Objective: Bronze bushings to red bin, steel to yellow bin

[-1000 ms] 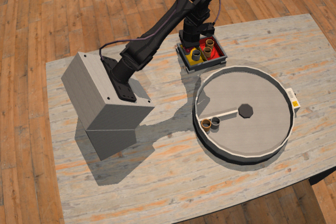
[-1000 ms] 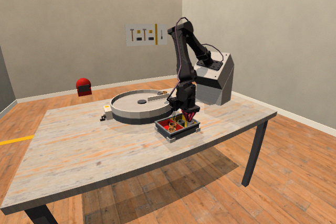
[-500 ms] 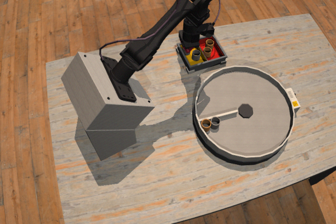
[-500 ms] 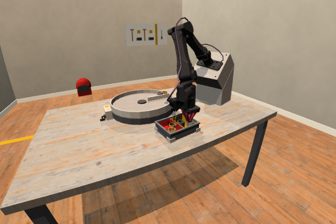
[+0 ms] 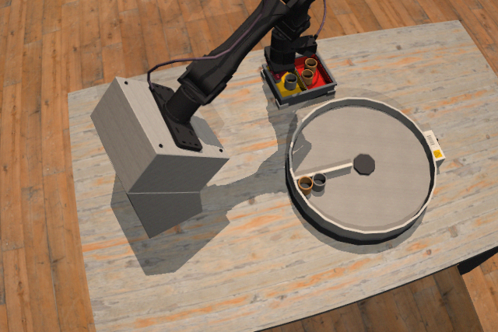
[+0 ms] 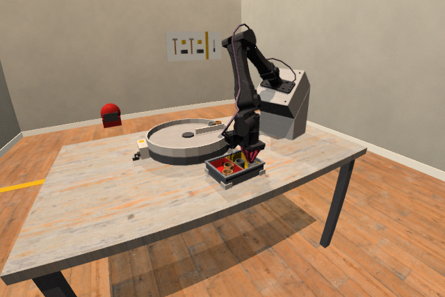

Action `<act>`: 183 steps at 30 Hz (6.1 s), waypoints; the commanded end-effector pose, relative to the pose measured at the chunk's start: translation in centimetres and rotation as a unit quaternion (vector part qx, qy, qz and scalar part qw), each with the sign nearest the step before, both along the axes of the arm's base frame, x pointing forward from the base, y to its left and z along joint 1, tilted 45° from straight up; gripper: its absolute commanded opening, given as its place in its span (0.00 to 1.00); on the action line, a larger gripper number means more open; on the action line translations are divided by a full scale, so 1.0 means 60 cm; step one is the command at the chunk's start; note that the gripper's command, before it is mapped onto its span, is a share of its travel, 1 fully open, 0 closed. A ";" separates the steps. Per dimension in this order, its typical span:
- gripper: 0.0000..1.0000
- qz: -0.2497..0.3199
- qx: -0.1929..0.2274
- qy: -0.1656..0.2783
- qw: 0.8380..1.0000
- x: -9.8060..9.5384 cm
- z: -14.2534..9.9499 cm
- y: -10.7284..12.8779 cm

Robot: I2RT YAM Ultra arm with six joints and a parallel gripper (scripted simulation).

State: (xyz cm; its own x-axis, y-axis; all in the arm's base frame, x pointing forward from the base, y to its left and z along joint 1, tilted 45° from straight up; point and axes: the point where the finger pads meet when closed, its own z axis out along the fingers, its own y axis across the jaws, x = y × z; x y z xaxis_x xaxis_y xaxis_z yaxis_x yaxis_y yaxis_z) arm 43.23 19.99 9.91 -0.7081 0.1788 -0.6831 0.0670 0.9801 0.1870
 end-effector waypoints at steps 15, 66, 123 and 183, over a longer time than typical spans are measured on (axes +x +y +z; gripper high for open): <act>0.00 0.004 0.007 -0.011 1.000 0.003 0.017 0.003; 0.00 0.004 0.012 -0.019 1.000 0.010 0.034 0.008; 0.00 0.004 0.009 -0.014 1.000 0.007 0.026 0.007; 0.15 0.001 0.002 -0.005 1.000 -0.064 0.072 -0.006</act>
